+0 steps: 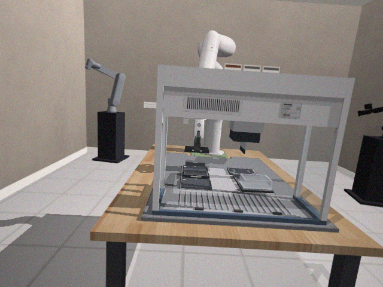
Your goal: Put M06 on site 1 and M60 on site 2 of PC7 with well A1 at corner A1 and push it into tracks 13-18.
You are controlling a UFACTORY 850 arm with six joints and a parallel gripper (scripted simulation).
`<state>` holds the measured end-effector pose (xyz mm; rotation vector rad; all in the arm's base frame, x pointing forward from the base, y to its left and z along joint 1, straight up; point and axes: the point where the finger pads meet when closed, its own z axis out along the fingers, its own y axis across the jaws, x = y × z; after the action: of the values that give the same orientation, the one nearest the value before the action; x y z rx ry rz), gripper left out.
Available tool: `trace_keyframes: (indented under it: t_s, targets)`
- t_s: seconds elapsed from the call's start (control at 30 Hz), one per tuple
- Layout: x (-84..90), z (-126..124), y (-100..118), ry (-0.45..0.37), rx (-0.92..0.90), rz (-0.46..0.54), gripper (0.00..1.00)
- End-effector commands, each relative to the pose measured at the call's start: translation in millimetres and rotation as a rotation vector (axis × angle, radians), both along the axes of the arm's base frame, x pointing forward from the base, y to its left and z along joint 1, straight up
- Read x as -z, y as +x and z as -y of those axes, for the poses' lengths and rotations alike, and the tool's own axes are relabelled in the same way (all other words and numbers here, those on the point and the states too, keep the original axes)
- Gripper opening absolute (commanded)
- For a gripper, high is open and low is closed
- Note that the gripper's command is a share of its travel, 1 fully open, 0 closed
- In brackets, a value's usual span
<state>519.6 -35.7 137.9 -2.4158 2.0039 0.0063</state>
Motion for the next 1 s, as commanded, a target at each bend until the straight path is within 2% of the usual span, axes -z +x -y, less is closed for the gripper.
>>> trace_keyframes:
  t_s: [0.0,0.97]
  targets:
    - [4.7,0,1,0.0,0.0,0.003,0.0]
    - [46.4,0,1,0.0,0.0,0.003,0.0]
